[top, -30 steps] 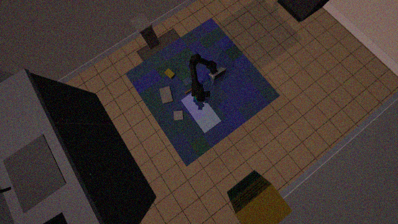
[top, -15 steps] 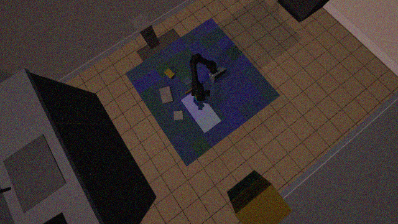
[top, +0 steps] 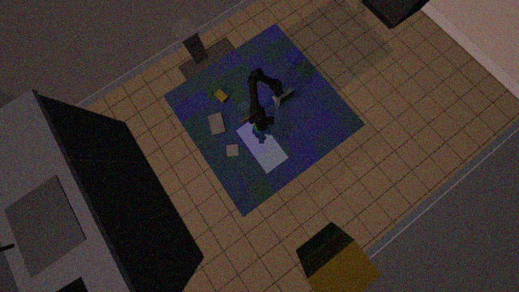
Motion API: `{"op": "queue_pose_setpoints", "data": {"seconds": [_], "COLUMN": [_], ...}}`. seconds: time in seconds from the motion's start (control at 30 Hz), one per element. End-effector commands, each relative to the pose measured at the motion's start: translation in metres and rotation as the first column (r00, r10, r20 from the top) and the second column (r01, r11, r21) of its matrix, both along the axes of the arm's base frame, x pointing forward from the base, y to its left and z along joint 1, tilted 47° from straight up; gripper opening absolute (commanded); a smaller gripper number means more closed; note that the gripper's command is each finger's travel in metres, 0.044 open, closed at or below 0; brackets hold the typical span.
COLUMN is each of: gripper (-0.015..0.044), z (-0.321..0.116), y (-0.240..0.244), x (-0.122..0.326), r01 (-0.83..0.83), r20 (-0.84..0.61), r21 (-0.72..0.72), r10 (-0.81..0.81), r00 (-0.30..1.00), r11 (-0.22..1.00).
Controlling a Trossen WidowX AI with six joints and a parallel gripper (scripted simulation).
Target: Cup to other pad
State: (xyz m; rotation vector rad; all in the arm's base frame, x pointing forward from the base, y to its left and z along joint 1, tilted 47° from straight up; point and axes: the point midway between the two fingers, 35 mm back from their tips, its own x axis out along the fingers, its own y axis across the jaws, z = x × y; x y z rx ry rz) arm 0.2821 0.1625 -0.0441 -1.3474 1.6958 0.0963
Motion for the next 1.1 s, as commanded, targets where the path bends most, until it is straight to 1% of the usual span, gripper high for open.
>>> {"op": "queue_pose_setpoints", "data": {"seconds": [0.0,0.3,0.93,1.07], "gripper": [0.0199,0.0435,0.044,0.044], "z": [0.0,0.002,0.043,0.047], "y": [0.0,0.002,0.042,0.044], "x": [0.0,0.0,-0.001,0.0], "r01": [0.0,0.0,0.002,0.002], "r20": [-0.001,0.0,0.004,0.005], "r21": [-0.001,0.0,0.008,0.009], "r10": [0.0,0.0,-0.002,-0.002], "r00": [1.0,1.0,1.0,1.0], "r11": [1.0,1.0,1.0,1.0]}}
